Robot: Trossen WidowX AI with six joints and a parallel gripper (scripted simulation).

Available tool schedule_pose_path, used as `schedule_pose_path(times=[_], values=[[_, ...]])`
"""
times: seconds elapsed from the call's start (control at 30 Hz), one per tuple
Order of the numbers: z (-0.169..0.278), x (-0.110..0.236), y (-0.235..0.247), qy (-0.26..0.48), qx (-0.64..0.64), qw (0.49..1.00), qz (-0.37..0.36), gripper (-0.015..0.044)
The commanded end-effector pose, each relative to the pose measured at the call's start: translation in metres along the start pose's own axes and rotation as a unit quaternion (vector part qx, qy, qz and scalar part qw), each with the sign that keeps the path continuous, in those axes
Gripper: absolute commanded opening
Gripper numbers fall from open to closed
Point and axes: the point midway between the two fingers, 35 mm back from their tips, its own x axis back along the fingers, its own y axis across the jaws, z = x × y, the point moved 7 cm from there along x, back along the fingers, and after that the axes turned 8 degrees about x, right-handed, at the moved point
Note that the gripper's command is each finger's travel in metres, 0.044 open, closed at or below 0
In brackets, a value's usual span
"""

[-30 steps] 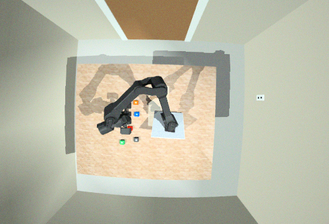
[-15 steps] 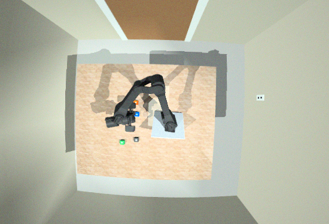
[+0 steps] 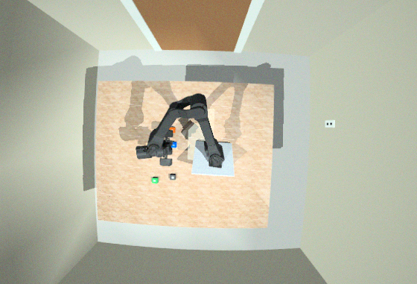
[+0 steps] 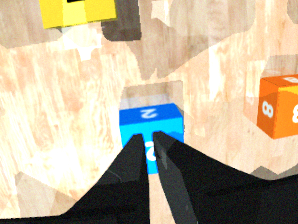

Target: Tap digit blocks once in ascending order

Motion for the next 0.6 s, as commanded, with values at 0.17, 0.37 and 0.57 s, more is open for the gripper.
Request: schedule_pose_path(times=[0.17,0.37,0.57], values=[[0.003,-0.017,0.000,0.005,0.004,1.000,0.004,0.0020],[0.003,-0.019,0.000,0.005,0.004,1.000,0.004,0.0020],[0.002,0.009,0.000,0.004,0.004,1.000,0.003,0.0020]])
